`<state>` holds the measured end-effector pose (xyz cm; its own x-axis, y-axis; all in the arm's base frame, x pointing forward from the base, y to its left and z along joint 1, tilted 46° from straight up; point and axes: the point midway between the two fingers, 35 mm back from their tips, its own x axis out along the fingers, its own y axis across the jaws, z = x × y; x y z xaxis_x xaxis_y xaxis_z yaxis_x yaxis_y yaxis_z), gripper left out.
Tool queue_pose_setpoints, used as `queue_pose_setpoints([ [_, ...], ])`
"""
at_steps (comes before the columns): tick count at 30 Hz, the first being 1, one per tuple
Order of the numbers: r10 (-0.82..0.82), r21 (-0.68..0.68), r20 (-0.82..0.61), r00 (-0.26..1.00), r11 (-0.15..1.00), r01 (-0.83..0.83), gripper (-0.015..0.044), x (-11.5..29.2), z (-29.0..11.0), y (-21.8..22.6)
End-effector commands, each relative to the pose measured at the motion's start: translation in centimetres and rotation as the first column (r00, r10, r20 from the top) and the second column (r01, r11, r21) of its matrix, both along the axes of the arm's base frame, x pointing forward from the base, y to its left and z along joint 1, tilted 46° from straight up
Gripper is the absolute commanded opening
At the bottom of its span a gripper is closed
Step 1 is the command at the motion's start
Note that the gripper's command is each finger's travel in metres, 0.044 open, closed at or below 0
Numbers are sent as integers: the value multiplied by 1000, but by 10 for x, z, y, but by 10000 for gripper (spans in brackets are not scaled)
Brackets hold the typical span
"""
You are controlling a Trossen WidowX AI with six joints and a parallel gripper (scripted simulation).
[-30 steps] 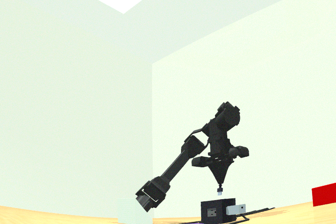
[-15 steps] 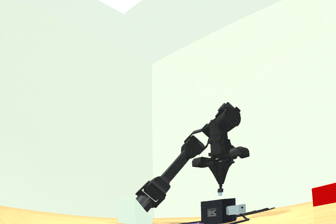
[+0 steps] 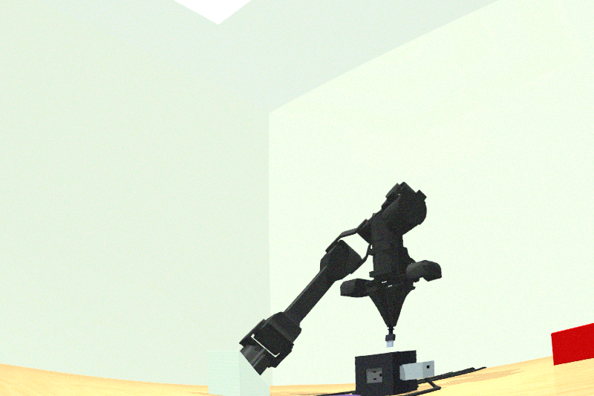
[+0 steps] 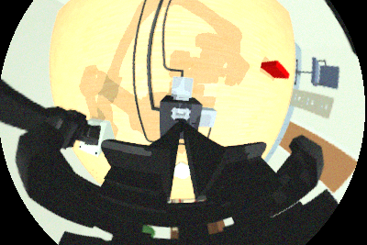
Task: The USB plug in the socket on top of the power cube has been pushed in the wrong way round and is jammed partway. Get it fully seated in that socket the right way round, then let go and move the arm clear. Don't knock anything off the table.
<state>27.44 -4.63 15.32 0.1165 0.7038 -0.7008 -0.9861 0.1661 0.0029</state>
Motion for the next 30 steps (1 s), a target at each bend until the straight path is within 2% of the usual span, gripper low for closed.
queue_pose_setpoints([
  [1, -5, 4, 2, 1000, 1000, 5, 0, 1, 0, 1],
  [30, -3, 3, 4, 1000, 1000, 3, 0, 2, 0, 6],
])
